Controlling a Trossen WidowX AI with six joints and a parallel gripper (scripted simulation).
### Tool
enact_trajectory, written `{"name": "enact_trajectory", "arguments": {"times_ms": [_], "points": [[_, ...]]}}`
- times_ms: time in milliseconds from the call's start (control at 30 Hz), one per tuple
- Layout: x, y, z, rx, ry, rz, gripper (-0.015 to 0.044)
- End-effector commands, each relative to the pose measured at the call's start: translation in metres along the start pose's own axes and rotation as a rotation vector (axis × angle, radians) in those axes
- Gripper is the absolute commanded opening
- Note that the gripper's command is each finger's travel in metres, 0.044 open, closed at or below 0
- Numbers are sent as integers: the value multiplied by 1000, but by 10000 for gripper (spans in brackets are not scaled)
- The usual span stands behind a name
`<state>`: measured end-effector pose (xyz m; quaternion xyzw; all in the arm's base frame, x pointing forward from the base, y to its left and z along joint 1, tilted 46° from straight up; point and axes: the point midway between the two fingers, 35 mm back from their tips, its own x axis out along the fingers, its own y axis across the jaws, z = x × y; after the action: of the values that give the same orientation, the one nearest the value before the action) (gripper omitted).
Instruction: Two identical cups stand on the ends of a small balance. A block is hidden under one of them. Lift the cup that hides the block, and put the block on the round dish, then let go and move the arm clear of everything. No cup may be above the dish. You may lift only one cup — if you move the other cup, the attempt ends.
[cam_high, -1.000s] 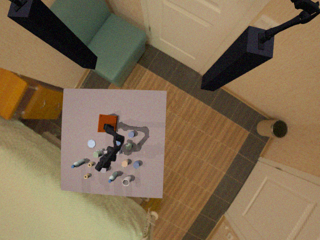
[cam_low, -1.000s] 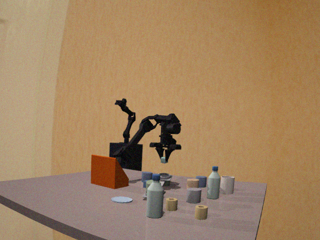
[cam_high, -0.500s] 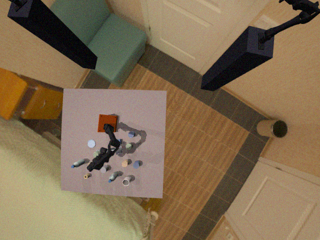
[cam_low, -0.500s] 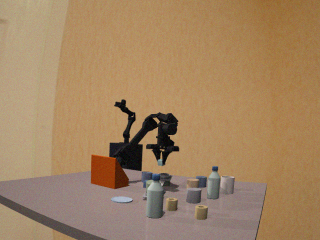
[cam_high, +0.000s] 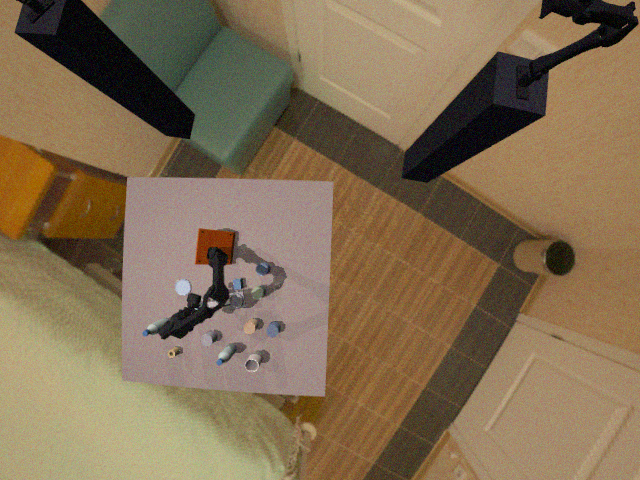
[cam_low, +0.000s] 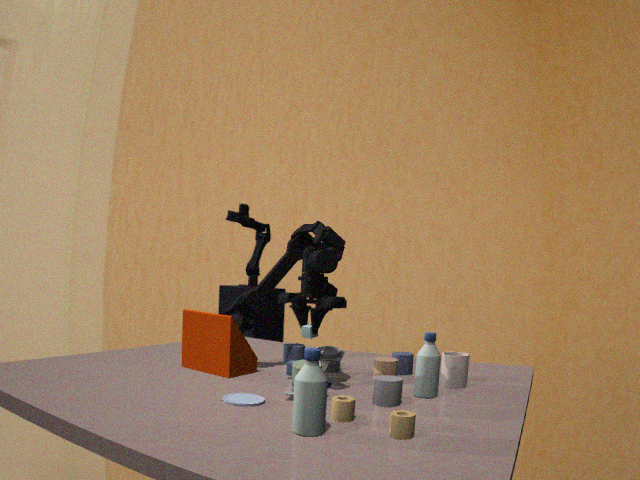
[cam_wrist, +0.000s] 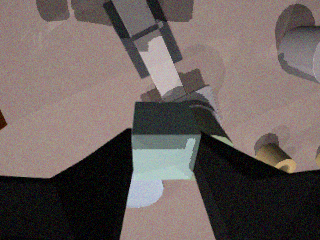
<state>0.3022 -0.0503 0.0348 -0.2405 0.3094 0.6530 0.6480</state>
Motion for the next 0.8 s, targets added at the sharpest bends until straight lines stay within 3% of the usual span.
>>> {"name": "enact_trajectory", "arguments": {"times_ms": [0,767], "points": [[1,-3,-17,-4,9,-7,0],[40,2,-128,-14,5,0,0]]}}
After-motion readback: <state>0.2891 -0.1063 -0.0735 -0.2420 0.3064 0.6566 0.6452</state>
